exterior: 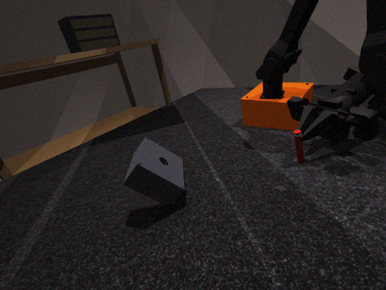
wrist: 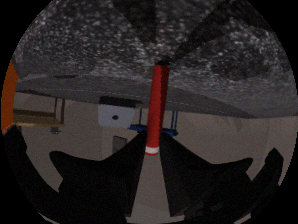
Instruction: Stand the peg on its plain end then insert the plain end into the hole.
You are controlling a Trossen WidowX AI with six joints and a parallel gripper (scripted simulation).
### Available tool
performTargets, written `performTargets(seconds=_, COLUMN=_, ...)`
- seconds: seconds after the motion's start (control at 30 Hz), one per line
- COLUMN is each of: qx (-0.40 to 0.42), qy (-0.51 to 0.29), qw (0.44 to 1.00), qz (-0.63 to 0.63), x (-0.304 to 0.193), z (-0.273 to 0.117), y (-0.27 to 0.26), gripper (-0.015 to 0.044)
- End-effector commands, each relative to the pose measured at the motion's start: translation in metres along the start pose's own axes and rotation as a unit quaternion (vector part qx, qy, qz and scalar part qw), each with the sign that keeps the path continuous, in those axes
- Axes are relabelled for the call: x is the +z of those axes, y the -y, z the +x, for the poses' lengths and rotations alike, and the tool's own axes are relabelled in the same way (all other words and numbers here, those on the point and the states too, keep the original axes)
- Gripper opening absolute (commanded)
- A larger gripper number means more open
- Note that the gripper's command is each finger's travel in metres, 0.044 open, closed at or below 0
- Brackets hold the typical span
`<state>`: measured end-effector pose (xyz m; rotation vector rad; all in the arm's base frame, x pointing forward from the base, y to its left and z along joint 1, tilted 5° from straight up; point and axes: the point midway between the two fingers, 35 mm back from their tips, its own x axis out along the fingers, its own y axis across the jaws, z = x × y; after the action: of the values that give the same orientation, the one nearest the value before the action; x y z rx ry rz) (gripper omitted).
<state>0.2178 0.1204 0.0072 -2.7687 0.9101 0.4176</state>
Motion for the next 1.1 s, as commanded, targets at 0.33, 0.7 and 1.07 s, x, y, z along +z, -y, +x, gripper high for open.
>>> performTargets(seconds=0.33, qx=0.000, qy=-0.001, qw=1.000, qz=-0.002, x=0.0035, z=0.0000, y=-0.0005, gripper=0.0049)
performTargets(seconds=0.7, qx=-0.001, qy=-0.003, qw=1.000, qz=-0.009, x=0.0044, z=-0.0019, y=-0.0017, gripper=0.0049)
performTargets(seconds=1.07, qx=-0.002, qy=-0.005, qw=1.000, qz=-0.016, x=0.0054, z=-0.0037, y=-0.0030, gripper=0.0049)
